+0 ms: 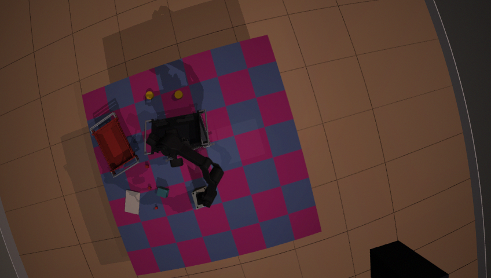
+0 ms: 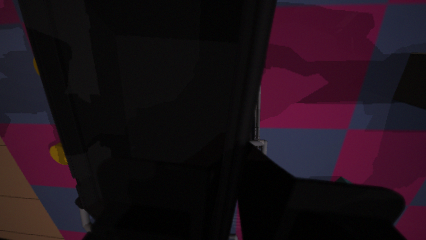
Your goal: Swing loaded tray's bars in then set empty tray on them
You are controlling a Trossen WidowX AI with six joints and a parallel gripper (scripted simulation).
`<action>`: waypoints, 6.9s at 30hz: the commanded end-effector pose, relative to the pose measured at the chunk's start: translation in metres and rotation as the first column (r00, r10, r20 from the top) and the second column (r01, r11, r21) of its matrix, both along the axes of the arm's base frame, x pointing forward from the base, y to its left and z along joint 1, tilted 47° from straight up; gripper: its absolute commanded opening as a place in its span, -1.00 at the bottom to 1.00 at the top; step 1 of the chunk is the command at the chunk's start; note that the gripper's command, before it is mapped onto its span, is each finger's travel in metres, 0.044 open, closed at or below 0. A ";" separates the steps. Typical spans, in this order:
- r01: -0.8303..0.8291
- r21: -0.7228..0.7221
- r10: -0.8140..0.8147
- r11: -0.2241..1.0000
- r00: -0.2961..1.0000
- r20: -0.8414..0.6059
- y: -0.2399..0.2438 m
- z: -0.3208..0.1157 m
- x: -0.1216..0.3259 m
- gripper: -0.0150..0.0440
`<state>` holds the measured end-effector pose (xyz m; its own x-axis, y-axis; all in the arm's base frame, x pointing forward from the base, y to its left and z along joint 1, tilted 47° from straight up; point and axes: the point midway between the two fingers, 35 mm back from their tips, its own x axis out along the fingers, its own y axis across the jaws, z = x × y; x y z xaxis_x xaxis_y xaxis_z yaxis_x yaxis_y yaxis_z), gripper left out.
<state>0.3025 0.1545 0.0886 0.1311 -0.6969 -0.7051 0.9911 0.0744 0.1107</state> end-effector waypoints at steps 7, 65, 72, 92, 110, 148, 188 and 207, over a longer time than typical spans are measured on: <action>-0.050 -0.013 0.050 0.999 0.998 -0.040 -0.008 -0.011 0.003 -0.49; -0.114 -0.031 0.108 0.993 0.984 -0.138 -0.048 -0.036 -0.008 -0.49; -0.114 -0.031 0.108 0.993 0.984 -0.138 -0.048 -0.036 -0.008 -0.49; -0.114 -0.031 0.108 0.993 0.984 -0.138 -0.056 -0.040 -0.011 -0.49; -0.114 -0.031 0.108 0.993 0.984 -0.138 -0.056 -0.040 -0.011 -0.49; -0.118 -0.031 0.113 0.992 0.984 -0.135 -0.061 -0.043 -0.013 -0.49; -0.114 -0.032 0.108 0.993 0.984 -0.138 -0.064 -0.044 -0.014 -0.49; -0.114 -0.032 0.108 0.993 0.984 -0.138 -0.064 -0.044 -0.014 -0.49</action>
<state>0.2909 0.0983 0.0462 0.1410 -0.7056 -0.6945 0.9772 0.2118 -0.0167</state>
